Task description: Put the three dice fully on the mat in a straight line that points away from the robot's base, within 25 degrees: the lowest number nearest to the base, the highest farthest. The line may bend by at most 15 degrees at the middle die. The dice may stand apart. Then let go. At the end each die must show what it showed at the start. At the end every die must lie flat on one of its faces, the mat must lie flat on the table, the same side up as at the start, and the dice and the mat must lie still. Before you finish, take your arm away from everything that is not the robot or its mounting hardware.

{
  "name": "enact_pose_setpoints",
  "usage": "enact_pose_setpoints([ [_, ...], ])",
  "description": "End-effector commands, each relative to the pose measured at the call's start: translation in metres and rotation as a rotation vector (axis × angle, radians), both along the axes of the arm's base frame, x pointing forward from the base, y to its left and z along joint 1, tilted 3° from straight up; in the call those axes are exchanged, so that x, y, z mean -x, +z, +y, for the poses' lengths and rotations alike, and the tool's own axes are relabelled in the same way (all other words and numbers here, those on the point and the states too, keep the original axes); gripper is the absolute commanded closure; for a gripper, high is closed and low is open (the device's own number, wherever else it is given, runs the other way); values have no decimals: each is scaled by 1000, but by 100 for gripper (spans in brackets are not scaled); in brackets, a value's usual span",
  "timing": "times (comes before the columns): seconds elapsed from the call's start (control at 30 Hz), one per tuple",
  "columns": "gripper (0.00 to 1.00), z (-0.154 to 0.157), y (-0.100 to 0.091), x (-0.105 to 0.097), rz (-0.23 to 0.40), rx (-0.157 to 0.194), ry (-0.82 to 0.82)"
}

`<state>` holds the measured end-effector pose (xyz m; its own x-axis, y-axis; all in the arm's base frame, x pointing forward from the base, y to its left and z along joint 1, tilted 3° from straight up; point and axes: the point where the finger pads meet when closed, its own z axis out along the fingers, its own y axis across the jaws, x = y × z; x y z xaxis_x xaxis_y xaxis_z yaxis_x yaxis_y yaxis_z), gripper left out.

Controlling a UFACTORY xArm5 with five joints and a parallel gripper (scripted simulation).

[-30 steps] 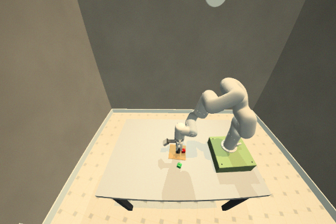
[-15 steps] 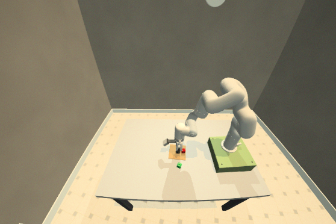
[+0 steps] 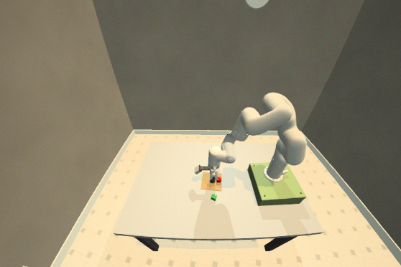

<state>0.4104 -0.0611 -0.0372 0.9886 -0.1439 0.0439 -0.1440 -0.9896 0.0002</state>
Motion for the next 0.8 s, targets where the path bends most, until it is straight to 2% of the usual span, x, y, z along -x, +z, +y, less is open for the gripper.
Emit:
enact_pose_setpoints([
  [0.0,73,0,1,-1,-3,0,0],
  [0.77,73,0,-1,-1,-3,1,1],
])
